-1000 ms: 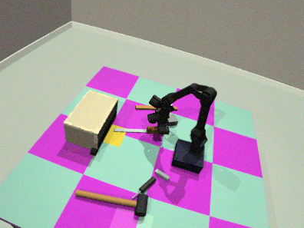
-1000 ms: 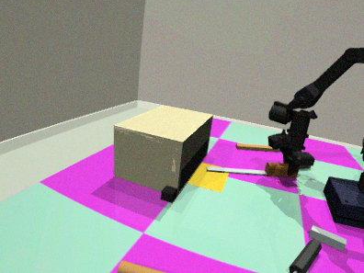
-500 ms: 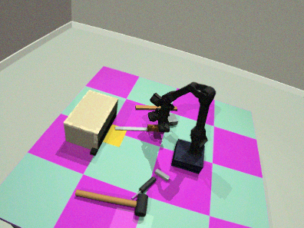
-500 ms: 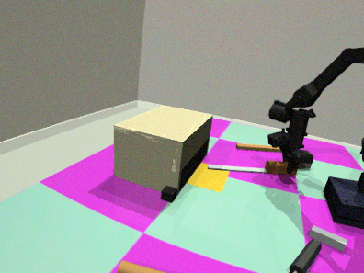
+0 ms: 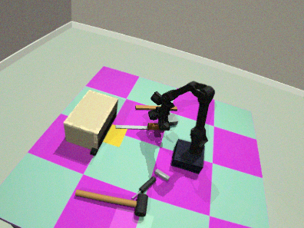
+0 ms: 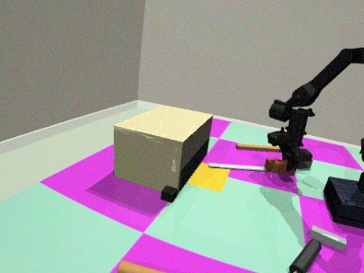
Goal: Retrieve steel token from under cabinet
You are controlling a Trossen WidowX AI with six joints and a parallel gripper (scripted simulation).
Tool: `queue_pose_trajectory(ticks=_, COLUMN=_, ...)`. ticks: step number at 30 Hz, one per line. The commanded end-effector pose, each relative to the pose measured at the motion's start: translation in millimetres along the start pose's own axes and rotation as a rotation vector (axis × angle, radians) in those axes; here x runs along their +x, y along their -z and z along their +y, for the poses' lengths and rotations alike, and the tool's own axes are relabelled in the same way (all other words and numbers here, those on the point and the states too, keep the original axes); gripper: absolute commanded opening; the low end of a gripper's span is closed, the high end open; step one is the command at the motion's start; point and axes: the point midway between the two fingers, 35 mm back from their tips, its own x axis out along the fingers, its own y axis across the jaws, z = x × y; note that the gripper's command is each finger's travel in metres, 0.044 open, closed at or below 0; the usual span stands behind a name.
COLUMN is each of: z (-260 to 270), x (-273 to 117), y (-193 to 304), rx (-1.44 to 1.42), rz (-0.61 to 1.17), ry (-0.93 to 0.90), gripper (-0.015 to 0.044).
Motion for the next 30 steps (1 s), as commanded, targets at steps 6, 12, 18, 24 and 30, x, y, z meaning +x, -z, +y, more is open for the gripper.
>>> queue_pose_trajectory(ticks=6, z=-13.3, x=-1.9, y=1.4, rx=0.005, rz=-0.002, ry=0.008, gripper=0.0)
queue_pose_trajectory(ticks=12, z=-15.1, x=-1.9, y=1.8, rx=0.005, rz=-0.002, ry=0.008, gripper=0.0)
queue_pose_trajectory(ticks=18, z=-19.7, x=-2.0, y=2.5, rx=0.005, rz=-0.002, ry=0.009, gripper=0.0)
queue_pose_trajectory(ticks=24, z=-15.5, x=-0.3, y=2.9, rx=0.0, rz=0.0, ry=0.002, gripper=0.0131)
queue_pose_trajectory(ticks=30, z=-15.3, x=-0.6, y=3.0, rx=0.0, rz=0.0, ry=0.001, gripper=0.02)
